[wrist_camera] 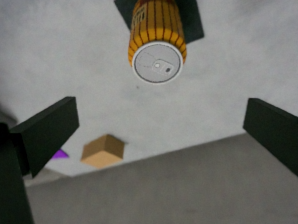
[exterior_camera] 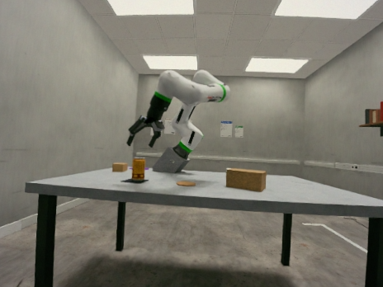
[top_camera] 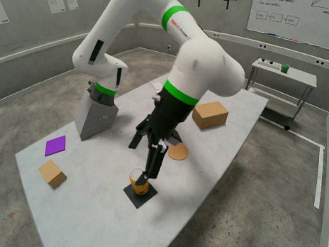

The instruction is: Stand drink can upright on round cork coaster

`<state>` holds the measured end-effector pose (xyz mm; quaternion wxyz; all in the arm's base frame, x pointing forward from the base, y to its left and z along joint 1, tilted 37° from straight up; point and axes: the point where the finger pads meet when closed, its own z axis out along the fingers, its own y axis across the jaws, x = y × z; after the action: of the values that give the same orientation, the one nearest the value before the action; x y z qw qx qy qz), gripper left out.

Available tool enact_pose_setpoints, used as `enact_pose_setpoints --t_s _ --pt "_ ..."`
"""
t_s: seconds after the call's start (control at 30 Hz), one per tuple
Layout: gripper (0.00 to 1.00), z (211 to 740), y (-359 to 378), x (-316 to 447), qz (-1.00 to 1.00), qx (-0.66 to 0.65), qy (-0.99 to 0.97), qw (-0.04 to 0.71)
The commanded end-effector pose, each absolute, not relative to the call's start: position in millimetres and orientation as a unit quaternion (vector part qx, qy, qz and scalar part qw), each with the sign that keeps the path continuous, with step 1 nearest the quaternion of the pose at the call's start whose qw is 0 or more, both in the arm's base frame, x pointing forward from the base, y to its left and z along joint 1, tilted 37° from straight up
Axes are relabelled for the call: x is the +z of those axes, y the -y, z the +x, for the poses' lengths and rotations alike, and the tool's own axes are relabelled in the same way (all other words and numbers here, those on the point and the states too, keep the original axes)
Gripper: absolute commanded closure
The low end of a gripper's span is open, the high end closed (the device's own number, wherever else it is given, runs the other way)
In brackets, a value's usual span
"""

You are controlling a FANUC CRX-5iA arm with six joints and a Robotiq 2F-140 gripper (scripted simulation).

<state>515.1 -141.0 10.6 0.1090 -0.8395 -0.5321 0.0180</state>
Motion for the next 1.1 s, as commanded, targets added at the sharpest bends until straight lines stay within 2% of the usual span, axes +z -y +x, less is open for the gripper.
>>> enact_pose_setpoints --t_s 0.0,0.13,0.17,0.33,0.7,0.87,1.07 --pt "0.00 510.8 143.0 8.0 -0.878 -0.047 0.441 0.183" --pt "0.00 510.8 143.0 8.0 -0.887 -0.068 0.409 0.204" --pt "0.00 510.8 143.0 8.0 -0.897 -0.099 0.360 0.237" --pt "0.00 510.8 143.0 8.0 -0.903 -0.143 0.285 0.289" --pt "0.00 511.5 138.8 1.9 -0.903 -0.142 0.285 0.289" --pt "0.00 518.4 89.3 -65.1 -0.903 -0.140 0.286 0.288" --pt "0.00 518.8 84.7 -71.3 -0.903 -0.140 0.286 0.288"
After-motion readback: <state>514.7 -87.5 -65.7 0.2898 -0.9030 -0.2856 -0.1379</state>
